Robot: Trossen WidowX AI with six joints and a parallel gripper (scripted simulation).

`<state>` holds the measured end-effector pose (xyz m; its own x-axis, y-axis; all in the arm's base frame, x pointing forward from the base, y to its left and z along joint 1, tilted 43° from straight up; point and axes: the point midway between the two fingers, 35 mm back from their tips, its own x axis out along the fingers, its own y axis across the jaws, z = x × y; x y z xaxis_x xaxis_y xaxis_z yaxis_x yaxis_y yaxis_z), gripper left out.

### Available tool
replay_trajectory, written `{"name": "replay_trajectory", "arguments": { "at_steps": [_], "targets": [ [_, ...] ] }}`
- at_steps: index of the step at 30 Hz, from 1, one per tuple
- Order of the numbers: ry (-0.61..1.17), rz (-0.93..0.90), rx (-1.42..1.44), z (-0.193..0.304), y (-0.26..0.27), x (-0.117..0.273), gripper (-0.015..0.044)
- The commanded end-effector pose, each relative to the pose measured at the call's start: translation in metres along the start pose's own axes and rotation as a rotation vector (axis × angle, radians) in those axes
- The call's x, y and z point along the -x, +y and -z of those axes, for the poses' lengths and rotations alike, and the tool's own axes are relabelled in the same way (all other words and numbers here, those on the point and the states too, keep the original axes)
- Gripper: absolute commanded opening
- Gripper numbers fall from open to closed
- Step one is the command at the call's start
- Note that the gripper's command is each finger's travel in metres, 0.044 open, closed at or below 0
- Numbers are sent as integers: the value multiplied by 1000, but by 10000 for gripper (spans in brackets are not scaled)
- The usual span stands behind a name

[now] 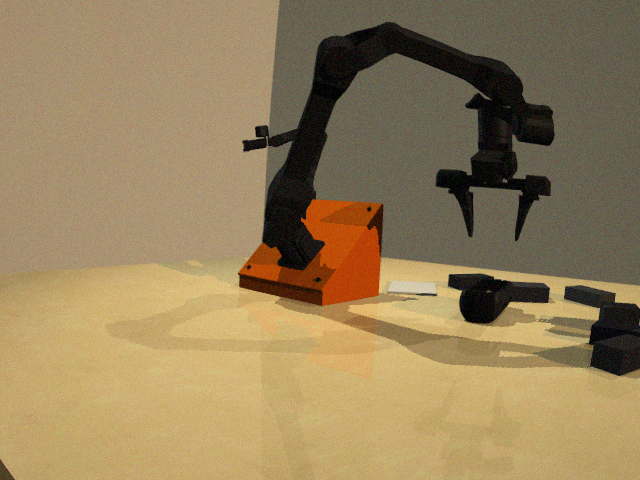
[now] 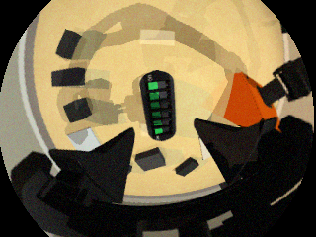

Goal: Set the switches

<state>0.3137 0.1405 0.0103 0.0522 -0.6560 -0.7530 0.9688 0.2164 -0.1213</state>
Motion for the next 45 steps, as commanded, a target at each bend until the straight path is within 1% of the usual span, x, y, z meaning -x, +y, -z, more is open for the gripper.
{"name": "replay_trajectory", "arguments": {
  "at_steps": [1, 11, 20, 37, 39, 41, 45],
  "targets": [
    [2, 2, -4, 0, 0, 1, 256],
    [2, 2, -4, 0, 0, 1, 0],
    [2, 2, -4, 0, 0, 1, 0],
    [0, 0, -1, 0, 0, 0, 440],
    [0, 0, -1, 0, 0, 0, 440],
    [0, 0, -1, 0, -2, -3, 387],
    [-3, 2, -2, 1, -17, -25, 282]
  ]
}}
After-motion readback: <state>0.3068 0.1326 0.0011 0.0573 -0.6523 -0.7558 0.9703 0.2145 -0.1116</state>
